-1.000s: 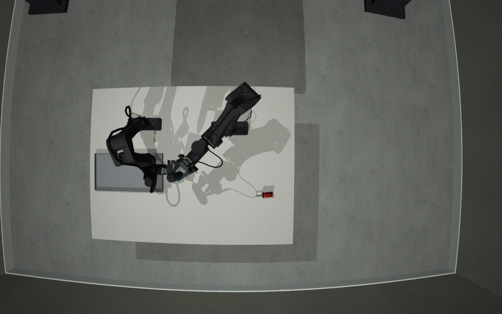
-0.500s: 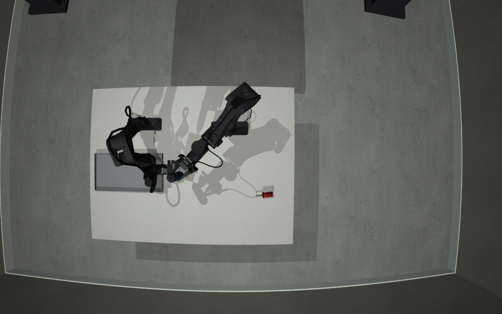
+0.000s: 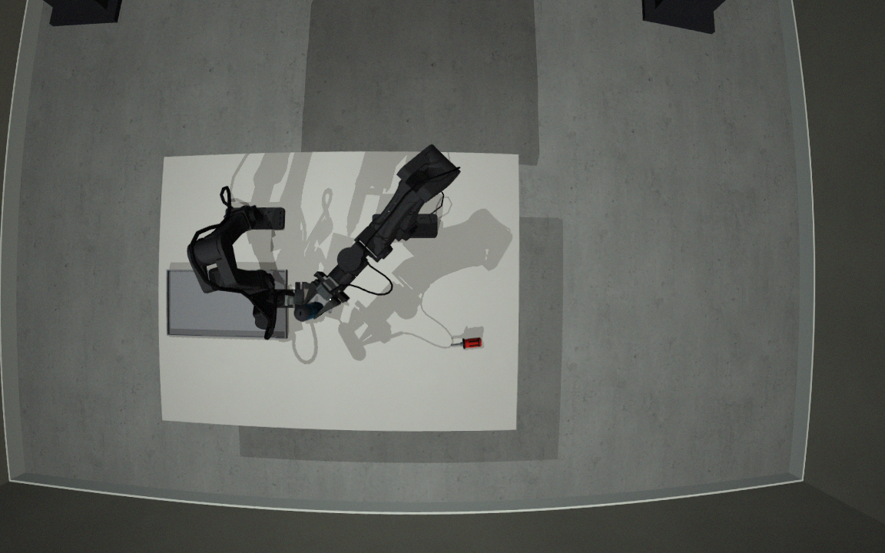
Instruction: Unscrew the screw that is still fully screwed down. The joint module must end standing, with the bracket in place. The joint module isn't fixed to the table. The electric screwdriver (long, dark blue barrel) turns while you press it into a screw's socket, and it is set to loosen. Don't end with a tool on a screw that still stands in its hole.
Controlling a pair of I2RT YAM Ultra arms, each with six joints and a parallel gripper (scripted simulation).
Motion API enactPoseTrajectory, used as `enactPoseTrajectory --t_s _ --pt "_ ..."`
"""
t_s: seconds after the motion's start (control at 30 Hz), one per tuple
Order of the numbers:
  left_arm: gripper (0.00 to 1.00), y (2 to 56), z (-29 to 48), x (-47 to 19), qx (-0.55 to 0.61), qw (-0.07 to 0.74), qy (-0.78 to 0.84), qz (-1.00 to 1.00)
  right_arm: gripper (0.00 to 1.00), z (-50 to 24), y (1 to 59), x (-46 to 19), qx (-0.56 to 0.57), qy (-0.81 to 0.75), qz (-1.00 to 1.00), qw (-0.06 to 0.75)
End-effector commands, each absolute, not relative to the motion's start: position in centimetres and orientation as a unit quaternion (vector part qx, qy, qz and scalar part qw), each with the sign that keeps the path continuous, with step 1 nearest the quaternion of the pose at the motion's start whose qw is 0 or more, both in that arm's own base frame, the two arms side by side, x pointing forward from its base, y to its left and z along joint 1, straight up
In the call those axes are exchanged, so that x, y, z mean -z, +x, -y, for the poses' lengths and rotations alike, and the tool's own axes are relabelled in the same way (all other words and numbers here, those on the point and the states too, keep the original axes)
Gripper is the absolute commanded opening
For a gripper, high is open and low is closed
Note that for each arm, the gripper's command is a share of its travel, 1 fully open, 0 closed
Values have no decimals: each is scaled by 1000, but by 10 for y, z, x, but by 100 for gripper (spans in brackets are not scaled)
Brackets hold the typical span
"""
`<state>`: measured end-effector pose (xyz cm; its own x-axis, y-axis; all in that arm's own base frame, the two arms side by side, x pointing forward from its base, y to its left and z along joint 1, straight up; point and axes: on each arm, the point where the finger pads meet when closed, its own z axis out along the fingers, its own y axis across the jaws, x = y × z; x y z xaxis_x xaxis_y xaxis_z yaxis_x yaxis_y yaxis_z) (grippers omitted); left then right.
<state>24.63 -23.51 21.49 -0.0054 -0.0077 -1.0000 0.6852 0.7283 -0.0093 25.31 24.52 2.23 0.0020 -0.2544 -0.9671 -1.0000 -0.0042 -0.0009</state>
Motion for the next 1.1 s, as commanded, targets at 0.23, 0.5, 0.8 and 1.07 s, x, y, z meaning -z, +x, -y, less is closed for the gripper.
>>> enactPoseTrajectory --t_s 0.23,0.5,0.8,1.07 --pt "42 243 240 -257 287 697 240 -611 59 -246 253 -25 -434 -564 -553 434" --pt "42 243 240 -257 288 697 242 -611 59 -246 253 -25 -434 -564 -553 434" --pt "42 243 240 -257 288 697 242 -611 59 -246 253 -25 -434 -564 -553 434" --pt "42 242 239 -259 288 698 241 -610 59 -246 253 -25 -434 -564 -553 434"
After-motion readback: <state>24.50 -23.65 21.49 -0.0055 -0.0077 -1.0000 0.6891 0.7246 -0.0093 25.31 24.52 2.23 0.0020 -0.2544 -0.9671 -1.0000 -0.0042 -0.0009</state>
